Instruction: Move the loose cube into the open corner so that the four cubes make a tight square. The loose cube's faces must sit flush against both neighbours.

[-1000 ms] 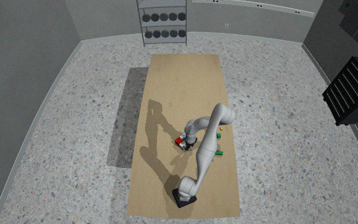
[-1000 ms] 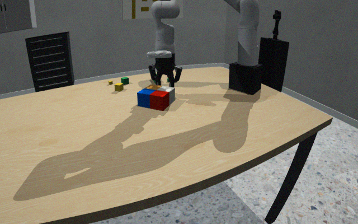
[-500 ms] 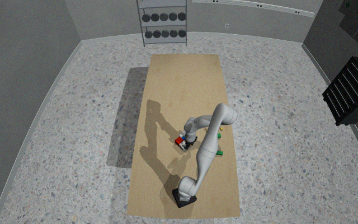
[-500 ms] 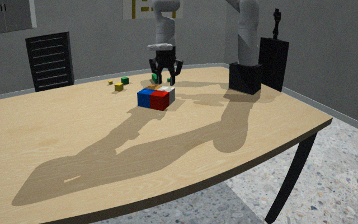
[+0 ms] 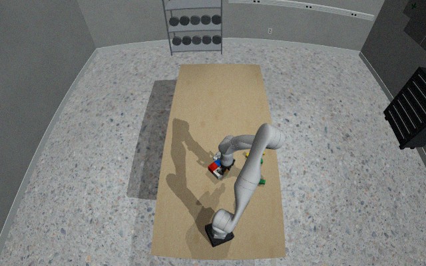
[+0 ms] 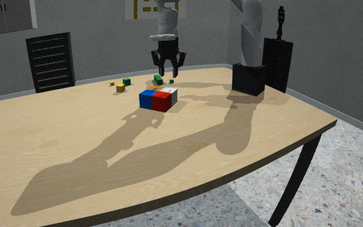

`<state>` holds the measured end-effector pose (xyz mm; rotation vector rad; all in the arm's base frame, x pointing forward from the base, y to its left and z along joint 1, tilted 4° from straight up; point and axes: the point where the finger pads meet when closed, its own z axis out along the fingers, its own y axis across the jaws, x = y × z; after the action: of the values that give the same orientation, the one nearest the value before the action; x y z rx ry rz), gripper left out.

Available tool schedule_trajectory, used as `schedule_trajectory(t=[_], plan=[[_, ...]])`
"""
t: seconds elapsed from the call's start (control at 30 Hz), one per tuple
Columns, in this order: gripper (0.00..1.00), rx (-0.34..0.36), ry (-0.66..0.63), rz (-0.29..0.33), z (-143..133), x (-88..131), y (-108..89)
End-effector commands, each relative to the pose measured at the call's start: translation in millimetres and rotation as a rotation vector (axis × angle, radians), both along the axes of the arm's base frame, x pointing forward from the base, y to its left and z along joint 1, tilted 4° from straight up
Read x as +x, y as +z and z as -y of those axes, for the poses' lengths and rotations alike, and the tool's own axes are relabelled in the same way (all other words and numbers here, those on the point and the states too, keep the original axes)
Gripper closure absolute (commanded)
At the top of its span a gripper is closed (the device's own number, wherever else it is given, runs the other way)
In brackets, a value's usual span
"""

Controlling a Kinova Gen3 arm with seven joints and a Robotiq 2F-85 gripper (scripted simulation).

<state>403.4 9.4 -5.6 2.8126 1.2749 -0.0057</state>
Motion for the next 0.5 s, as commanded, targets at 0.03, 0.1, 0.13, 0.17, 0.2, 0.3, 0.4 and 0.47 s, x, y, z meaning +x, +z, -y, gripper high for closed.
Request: schedule_trajectory(t=[0.03, 0.1, 0.13, 0.17, 0.2, 0.3, 0.4, 0.47], plan=[[0.44, -0.004, -0.006, 0.014, 3.2, 4.3, 10.1], [0.44, -0.004, -0.006, 0.014, 3.0, 4.2, 14.1], [0.44, -0.004, -0.006, 0.014, 2.9, 4.1, 15.9], [0.44, -0.004, -0.006, 0.014, 2.8, 4.0, 17.5], [0.44, -0.004, -0.006, 0.014, 2.7, 4.0, 19.0], [0.44, -0.004, -0.006, 0.014, 2.5, 3.9, 22.6], [0.44, -0.004, -0.006, 0.014, 2.4, 3.8, 24.8], [0.44, -0.004, -0.006, 0.014, 2.4, 3.8, 25.6]])
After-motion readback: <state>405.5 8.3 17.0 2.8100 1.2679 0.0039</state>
